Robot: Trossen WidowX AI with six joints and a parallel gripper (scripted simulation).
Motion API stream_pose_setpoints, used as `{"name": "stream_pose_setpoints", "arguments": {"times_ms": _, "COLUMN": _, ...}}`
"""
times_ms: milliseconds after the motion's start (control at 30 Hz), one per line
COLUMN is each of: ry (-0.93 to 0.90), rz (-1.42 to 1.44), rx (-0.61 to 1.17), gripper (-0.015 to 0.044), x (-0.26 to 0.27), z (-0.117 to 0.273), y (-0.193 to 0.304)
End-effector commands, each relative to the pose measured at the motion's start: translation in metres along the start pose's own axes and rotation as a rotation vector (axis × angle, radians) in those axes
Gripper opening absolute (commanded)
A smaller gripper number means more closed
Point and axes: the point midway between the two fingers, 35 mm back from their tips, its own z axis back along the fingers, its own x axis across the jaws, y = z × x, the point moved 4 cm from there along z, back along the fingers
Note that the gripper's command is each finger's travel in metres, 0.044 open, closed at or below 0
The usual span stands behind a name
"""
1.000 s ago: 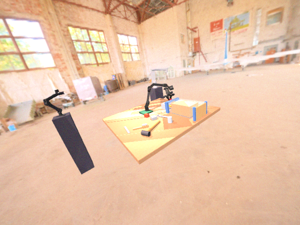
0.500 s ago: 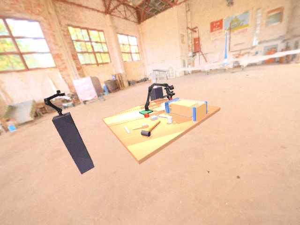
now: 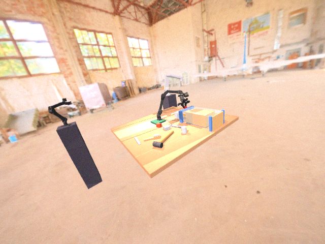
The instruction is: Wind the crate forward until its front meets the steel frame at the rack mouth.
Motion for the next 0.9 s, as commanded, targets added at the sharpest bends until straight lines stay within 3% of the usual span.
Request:
{"name": "stream_pose_setpoints", "arguments": {"times_ms": 0, "ry": -0.024, "rz": 0.019, "rx": 0.03, "gripper": 0.0, "x": 0.01, "z": 0.006, "y": 0.018}}
{"name": "stream_pose_setpoints", "arguments": {"times_ms": 867, "ry": -0.024, "rz": 0.019, "rx": 0.033, "gripper": 0.0, "x": 0.018, "z": 0.021, "y": 0.048}}
